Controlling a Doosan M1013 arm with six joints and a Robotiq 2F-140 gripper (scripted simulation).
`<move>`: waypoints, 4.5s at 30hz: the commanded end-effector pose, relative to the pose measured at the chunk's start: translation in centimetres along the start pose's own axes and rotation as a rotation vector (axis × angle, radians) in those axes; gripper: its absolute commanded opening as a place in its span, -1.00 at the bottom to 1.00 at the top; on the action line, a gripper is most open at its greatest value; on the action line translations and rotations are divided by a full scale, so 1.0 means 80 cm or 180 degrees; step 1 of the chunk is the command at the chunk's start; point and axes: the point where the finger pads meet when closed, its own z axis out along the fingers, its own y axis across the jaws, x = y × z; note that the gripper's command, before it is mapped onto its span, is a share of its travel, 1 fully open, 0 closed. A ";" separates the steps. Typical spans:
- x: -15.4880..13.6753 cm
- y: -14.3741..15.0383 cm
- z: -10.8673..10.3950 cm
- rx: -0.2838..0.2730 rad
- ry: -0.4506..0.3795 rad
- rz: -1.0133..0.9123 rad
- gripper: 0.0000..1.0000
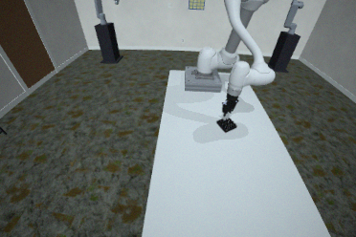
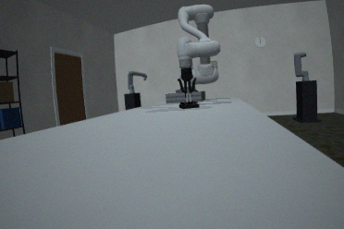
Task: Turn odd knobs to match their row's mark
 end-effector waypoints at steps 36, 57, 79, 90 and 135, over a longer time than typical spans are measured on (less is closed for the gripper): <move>0.000 0.000 0.000 -0.0001 -0.0001 0.0000 -0.90; 0.000 0.000 0.000 0.0000 -0.0001 -0.0096 -0.90; 0.000 0.000 0.000 0.0000 -0.0001 -0.0772 -0.90; 0.000 0.000 0.000 0.0000 -0.0001 -0.1519 -0.90; 0.000 0.000 0.000 0.0000 -0.0001 -0.4563 -0.90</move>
